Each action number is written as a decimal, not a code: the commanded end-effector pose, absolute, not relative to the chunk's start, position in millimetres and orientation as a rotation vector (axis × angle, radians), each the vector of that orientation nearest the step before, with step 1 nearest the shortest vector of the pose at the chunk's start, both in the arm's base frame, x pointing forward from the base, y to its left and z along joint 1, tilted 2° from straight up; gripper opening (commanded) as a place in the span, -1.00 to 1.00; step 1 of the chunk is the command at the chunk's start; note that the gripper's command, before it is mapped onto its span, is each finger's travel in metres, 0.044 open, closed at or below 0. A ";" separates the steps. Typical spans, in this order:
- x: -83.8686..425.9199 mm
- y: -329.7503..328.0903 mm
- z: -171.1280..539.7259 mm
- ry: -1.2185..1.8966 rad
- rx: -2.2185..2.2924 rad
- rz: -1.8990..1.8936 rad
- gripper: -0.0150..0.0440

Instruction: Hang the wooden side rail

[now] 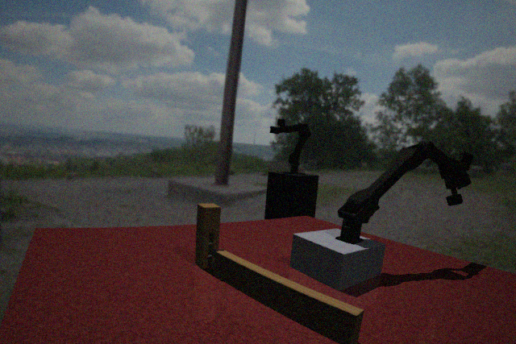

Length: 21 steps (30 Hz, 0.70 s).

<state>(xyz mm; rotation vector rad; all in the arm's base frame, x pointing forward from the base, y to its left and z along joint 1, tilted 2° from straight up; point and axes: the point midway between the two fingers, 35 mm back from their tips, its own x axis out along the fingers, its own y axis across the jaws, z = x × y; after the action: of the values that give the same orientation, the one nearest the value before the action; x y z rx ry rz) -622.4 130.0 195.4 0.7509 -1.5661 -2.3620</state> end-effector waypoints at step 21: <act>-364.8 467.1 197.6 -0.949 0.600 -3.399 1.00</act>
<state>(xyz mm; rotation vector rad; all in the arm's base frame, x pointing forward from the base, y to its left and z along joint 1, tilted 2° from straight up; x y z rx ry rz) -406.5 440.9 196.9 0.5685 -1.0444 -3.2887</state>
